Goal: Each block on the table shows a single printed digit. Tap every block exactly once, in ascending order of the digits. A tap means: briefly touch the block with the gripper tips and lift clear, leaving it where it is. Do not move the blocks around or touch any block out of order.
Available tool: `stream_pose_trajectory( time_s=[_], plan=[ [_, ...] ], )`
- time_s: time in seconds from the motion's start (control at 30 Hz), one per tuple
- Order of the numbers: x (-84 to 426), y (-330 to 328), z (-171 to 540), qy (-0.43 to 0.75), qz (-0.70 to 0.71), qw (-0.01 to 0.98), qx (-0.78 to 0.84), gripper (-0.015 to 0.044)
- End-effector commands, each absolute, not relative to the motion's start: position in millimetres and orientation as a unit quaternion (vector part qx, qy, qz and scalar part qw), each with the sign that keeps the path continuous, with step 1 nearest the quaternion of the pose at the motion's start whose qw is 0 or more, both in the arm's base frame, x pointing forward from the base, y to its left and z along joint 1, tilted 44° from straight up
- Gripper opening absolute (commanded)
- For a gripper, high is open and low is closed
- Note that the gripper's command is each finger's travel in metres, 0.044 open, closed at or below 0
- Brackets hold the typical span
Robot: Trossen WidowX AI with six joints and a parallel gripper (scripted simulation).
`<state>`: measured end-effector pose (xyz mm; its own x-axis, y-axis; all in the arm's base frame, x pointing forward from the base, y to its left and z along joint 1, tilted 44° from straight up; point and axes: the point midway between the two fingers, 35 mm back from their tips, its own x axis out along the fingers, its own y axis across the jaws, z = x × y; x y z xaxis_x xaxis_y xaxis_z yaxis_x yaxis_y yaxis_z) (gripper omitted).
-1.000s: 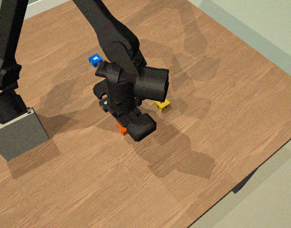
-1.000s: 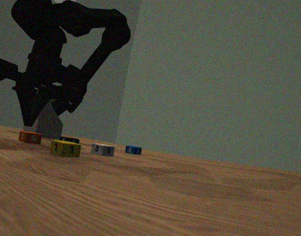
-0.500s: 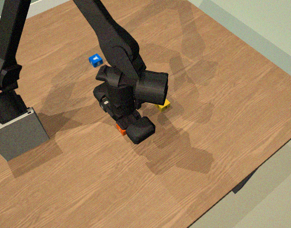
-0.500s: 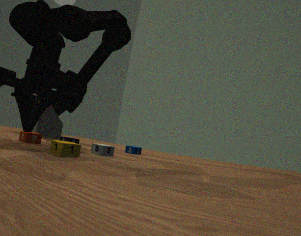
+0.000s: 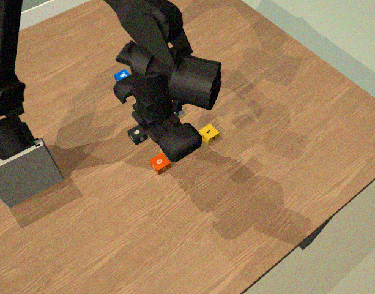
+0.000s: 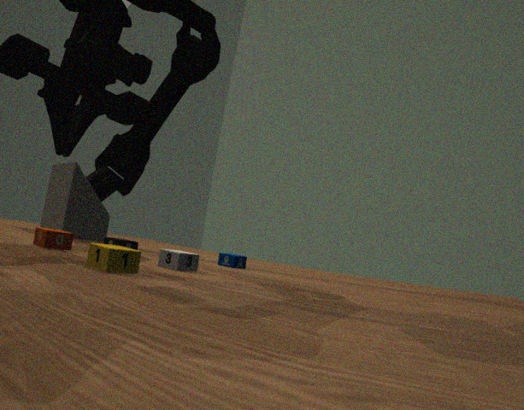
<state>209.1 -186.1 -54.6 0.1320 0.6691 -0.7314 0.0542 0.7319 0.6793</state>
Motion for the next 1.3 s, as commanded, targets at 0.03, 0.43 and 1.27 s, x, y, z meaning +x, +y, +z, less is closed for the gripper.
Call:
stream_pose_trajectory(
  time_s=[0.03,0.43,1.27],
  plan=[
    [205,-199,-38,0.622,0.223,0.694,0.286,0.002],
    [313,-221,-33,0.62,0.222,0.697,0.284,0.002],
    [350,-160,-96,0.618,0.225,0.697,0.286,0.002]
  ],
)
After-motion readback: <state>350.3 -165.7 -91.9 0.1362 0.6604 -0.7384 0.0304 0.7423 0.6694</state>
